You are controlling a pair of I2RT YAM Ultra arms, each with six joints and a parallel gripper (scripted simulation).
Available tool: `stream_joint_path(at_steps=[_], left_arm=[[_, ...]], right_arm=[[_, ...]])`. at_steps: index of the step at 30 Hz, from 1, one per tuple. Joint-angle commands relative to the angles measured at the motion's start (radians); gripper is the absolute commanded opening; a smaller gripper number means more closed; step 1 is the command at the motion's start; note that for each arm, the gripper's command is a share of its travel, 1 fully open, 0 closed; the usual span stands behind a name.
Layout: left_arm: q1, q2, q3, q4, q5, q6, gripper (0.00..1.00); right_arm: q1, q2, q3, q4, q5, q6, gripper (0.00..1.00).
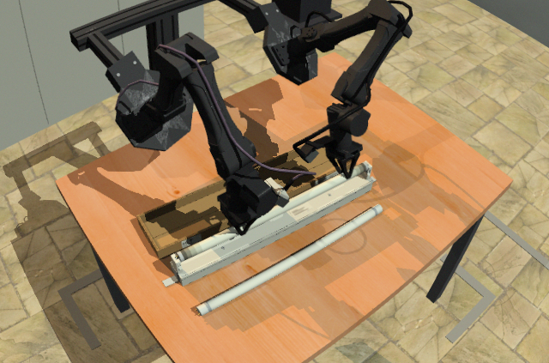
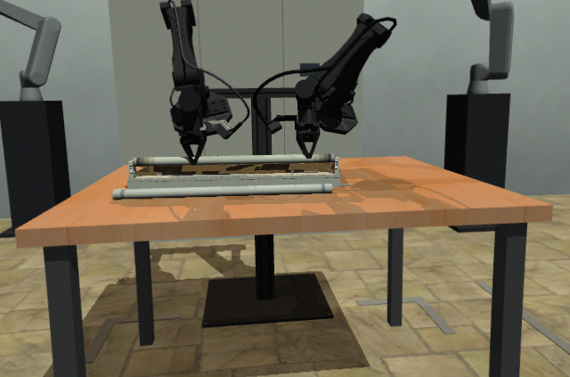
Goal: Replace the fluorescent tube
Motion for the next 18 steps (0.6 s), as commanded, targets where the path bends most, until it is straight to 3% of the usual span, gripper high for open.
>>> stream_joint_path(at_steps=[1, 18], left_arm=[[-0.034, -0.032, 0.035, -0.037, 0.0, -0.017, 0.11], [-0.062, -0.067, 0.04, -0.102, -0.027, -0.044, 0.11]], right_arm=[[0.015, -0.036, 0.031, -0.033, -0.004, 0.01, 0.11], [0.023, -0.079, 0.038, -0.089, 0.003, 0.017, 0.11]])
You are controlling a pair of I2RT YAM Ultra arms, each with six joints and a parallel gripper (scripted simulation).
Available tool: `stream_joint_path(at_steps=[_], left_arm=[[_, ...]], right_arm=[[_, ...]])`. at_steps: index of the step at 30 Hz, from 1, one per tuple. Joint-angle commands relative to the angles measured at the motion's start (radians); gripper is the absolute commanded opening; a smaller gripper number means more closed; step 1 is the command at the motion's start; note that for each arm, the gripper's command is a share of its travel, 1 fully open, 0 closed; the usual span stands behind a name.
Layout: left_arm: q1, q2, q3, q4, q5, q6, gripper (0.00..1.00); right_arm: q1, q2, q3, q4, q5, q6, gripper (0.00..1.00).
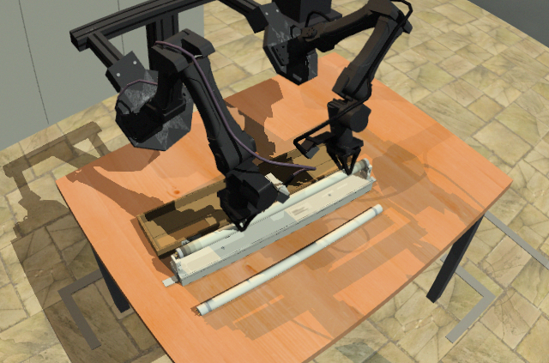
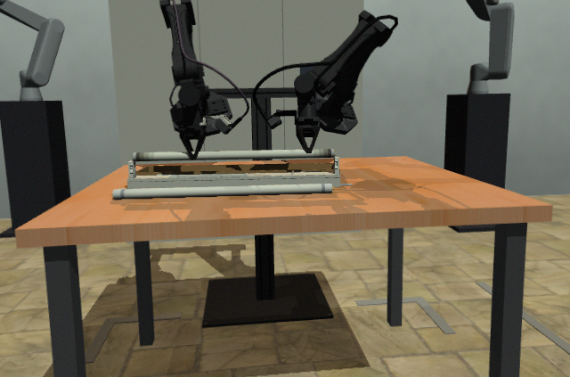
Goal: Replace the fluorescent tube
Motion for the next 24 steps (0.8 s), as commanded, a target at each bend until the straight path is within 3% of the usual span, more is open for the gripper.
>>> stream_joint_path(at_steps=[1, 24], left_arm=[[-0.035, -0.032, 0.031, -0.041, -0.005, -0.021, 0.11], [-0.055, -0.043, -0.006, -0.044, 0.001, -0.033, 0.11]], right_arm=[[0.016, -0.038, 0.031, -0.037, -0.003, 0.011, 0.11], [0.023, -0.07, -0.003, -0.027, -0.01, 0.014, 0.11]])
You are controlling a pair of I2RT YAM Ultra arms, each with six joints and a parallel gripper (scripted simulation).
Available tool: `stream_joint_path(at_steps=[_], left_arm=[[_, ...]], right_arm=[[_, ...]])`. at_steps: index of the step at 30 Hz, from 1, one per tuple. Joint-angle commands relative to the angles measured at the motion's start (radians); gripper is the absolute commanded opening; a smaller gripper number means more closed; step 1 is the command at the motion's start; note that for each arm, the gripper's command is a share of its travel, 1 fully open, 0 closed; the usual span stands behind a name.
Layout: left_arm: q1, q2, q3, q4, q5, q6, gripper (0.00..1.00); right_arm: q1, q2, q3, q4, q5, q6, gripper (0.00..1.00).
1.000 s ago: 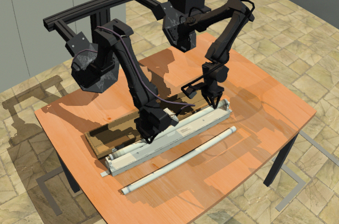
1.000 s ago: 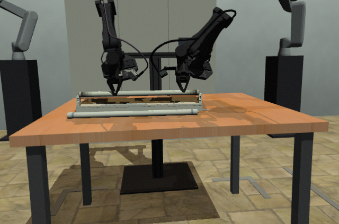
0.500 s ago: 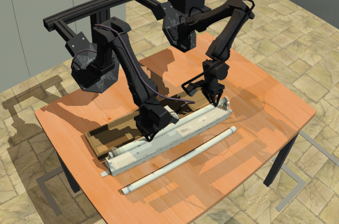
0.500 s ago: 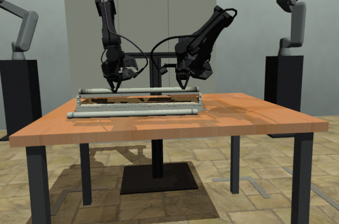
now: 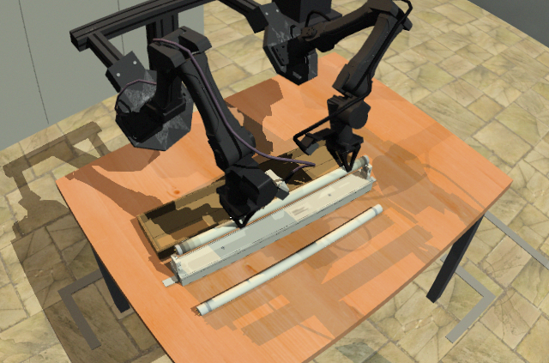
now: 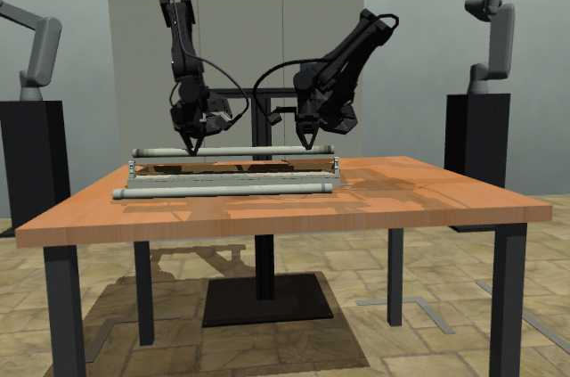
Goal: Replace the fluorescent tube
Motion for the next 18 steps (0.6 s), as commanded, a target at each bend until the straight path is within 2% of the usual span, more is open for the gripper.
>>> stream_joint_path(at_steps=[1, 18], left_arm=[[-0.033, -0.017, -0.008, 0.002, 0.016, -0.01, 0.11], [-0.054, -0.055, -0.106, 0.048, -0.001, -0.028, 0.11]], right_arm=[[0.016, -0.036, -0.005, 0.011, -0.017, 0.009, 0.11], [0.029, -0.095, -0.112, 0.045, -0.007, 0.022, 0.11]])
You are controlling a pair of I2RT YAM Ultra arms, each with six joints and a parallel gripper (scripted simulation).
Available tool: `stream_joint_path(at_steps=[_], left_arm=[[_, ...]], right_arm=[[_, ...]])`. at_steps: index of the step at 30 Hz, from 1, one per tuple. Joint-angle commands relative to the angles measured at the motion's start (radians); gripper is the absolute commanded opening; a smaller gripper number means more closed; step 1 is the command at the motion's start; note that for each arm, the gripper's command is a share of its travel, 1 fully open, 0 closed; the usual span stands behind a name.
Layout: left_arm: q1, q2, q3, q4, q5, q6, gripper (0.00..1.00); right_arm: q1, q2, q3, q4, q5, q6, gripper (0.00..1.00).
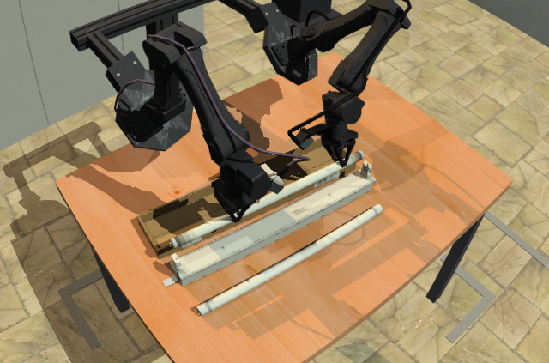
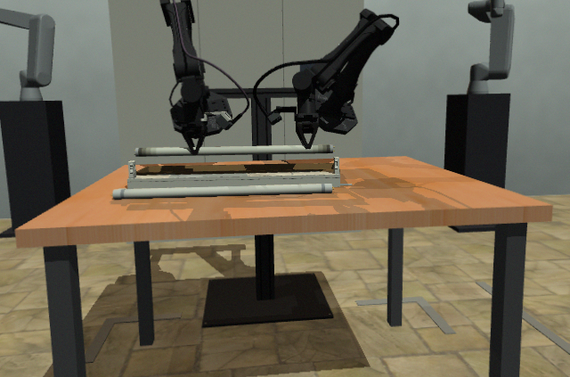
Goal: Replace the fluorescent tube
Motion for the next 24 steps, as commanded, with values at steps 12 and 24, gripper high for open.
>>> stream_joint_path(at_steps=[12, 24], left_arm=[[-0.044, -0.041, -0.064, 0.045, -0.006, -0.025, 0.11], [-0.06, -0.055, -0.114, 0.067, -0.021, -0.039, 0.11]], right_arm=[[0.026, -0.065, -0.069, 0.041, -0.001, 0.02, 0.11], [0.037, -0.103, -0.127, 0.058, 0.004, 0.03, 0.11]])
